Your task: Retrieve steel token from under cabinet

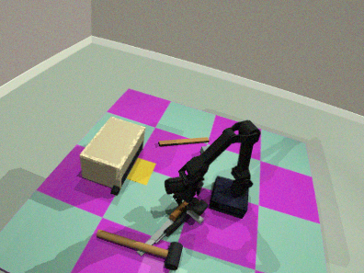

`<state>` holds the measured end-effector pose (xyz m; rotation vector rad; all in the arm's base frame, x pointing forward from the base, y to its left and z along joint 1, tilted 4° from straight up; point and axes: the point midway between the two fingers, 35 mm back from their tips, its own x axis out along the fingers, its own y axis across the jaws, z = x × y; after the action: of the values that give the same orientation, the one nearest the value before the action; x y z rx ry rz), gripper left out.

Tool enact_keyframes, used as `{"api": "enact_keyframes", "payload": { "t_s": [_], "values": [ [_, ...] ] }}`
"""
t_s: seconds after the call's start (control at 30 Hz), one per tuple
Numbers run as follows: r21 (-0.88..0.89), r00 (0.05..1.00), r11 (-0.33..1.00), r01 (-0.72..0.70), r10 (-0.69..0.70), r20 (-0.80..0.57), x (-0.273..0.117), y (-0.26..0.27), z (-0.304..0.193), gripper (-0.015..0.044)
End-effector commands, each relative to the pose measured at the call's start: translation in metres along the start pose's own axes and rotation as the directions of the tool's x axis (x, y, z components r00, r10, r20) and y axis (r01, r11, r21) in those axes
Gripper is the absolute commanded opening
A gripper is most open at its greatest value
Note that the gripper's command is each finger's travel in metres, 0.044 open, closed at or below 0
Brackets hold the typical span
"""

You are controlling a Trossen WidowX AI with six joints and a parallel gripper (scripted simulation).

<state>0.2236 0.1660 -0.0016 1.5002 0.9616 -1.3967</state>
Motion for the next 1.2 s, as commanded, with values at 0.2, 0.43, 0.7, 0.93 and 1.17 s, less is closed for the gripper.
{"api": "enact_keyframes", "payload": {
  "t_s": [0.2, 0.43, 0.7, 0.93, 1.17],
  "values": [
    [0.077, 1.0, 0.997, 0.0, 0.0, -0.004, -0.0008, -0.0013, -0.0052, 0.0],
    [0.125, 1.0, 0.992, 0.0, 0.0, -0.004, -0.0008, -0.0022, -0.0073, 0.0],
    [0.181, 1.0, 0.983, 0.001, 0.0, -0.004, -0.0008, -0.0031, -0.0092, 0.0],
    [0.231, 1.0, 0.973, 0.001, 0.0, -0.004, -0.0008, -0.0038, -0.0103, 0.0],
    [0.279, 1.0, 0.96, 0.003, -0.001, -0.005, -0.0008, -0.0048, -0.0123, 0.0]
  ]
}}
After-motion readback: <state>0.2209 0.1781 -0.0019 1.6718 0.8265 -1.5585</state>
